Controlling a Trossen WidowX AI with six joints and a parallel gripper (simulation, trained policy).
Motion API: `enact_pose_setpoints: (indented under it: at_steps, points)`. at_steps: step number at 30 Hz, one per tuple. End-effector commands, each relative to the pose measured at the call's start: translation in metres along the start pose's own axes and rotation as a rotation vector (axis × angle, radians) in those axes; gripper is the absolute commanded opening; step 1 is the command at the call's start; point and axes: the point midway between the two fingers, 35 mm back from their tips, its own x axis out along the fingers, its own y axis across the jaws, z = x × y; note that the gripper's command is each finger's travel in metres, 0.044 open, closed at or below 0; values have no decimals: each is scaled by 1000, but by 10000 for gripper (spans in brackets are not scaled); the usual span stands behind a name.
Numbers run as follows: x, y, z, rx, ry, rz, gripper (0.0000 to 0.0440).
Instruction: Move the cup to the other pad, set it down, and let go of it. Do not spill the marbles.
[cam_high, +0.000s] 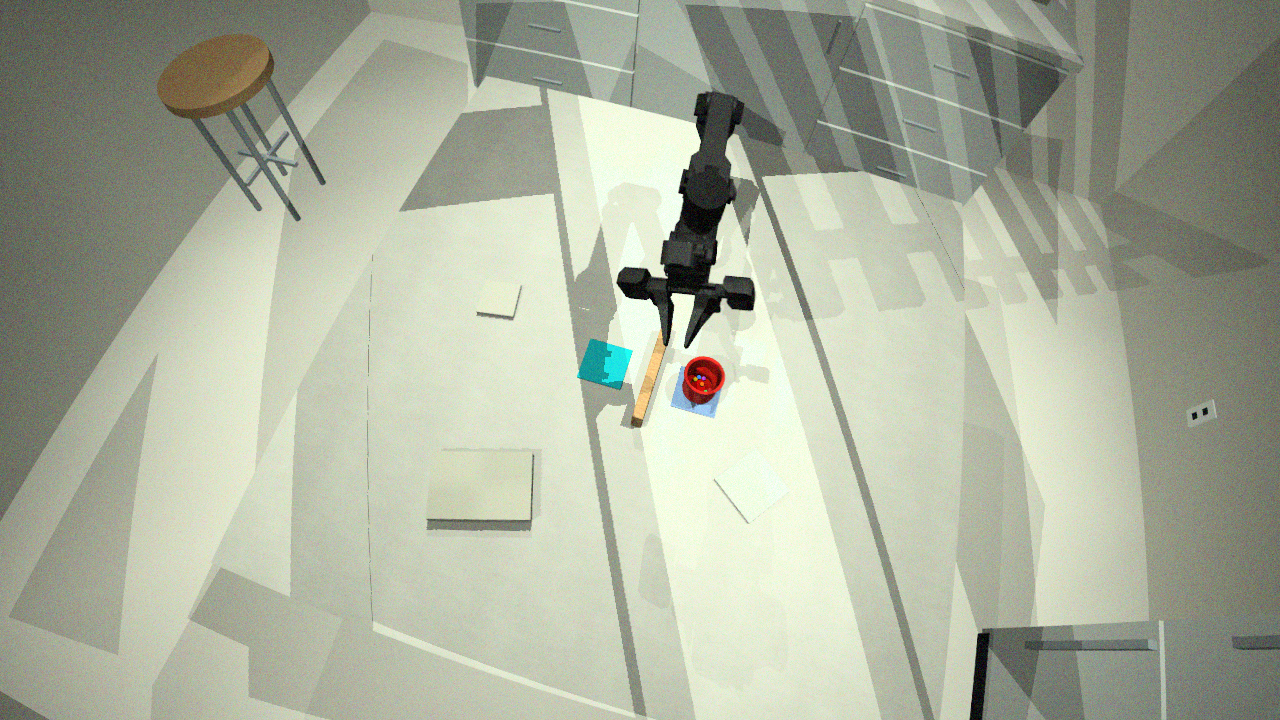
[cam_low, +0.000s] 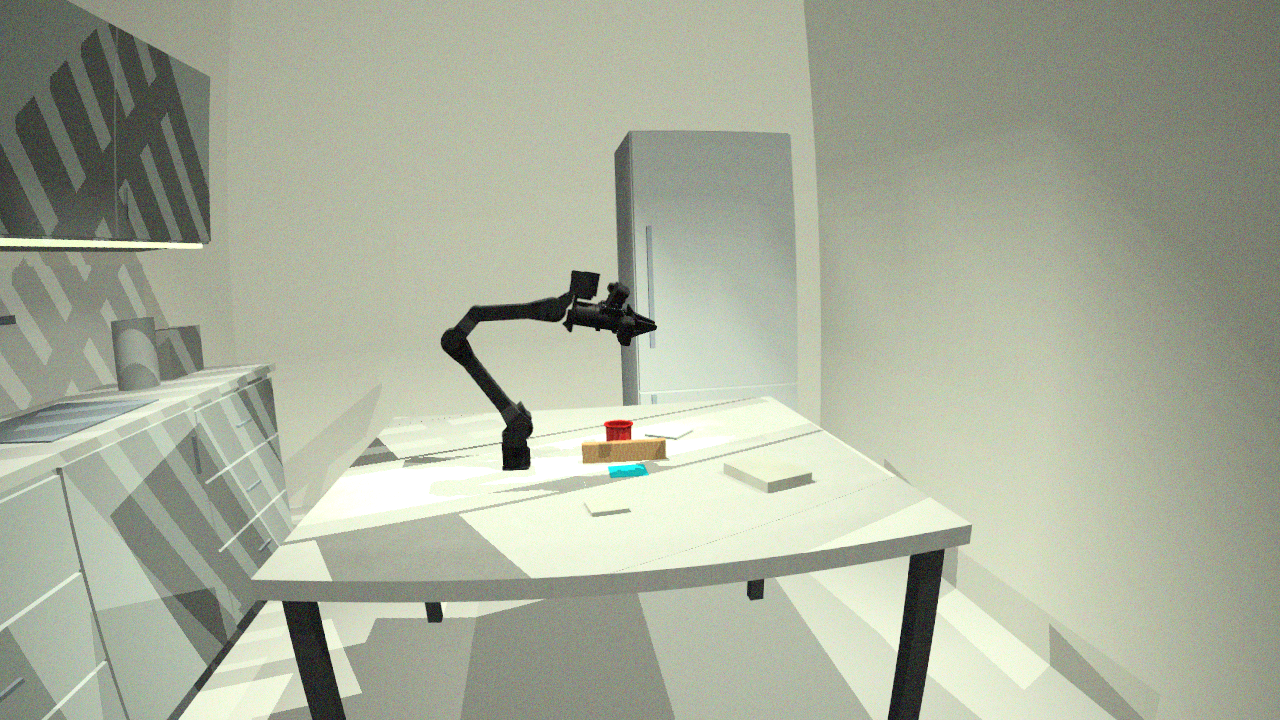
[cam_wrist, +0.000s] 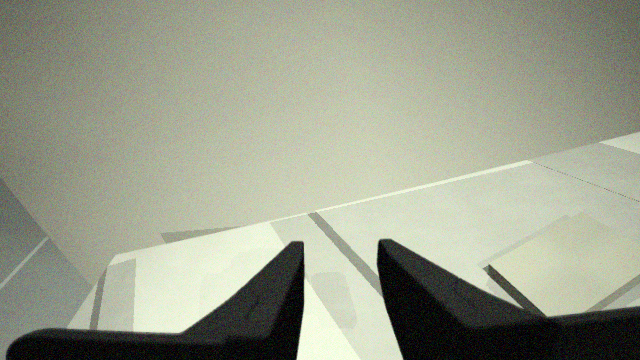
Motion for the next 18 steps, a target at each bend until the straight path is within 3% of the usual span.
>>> enact_pose_setpoints:
  at_steps: [1, 18]
  points:
    - [2, 4, 2, 46, 35, -3, 122]
    - [9, 23, -11, 261, 255, -33, 137]
